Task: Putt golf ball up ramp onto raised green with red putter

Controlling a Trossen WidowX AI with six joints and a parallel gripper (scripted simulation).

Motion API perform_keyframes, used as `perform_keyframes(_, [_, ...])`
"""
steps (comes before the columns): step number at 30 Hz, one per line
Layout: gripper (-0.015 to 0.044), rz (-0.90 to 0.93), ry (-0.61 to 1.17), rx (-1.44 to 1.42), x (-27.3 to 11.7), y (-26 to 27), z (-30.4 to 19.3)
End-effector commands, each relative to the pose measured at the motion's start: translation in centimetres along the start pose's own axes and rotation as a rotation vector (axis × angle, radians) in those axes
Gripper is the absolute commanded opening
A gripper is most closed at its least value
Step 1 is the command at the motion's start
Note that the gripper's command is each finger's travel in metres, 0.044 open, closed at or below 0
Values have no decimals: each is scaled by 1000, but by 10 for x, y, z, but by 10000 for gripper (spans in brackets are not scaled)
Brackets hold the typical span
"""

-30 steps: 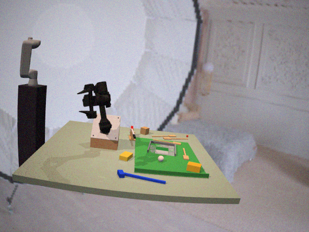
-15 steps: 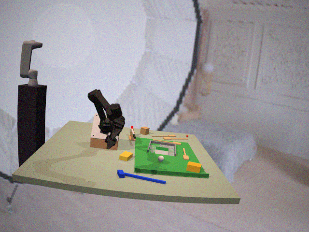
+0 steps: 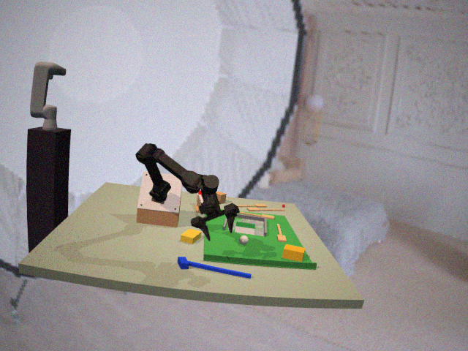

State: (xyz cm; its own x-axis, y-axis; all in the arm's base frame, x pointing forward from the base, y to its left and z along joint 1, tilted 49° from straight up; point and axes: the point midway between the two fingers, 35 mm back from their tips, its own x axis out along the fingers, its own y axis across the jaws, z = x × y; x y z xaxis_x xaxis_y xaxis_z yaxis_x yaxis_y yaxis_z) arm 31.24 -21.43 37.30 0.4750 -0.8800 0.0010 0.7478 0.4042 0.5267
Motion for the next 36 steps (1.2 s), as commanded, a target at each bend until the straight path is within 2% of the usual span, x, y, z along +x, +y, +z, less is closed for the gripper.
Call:
perform_keyframes(1, [440,61,178,-283,-8,20,-73])
perform_keyframes(10, [440,258,475,-834,-57,39,-212])
perform_keyframes(19, [440,544,705,-1411,-143,23,-330])
perform_keyframes(28, [440,916,857,-2049,-245,-38,-415])
perform_keyframes(36, [440,1318,908,-2699,-328,-129,-449])
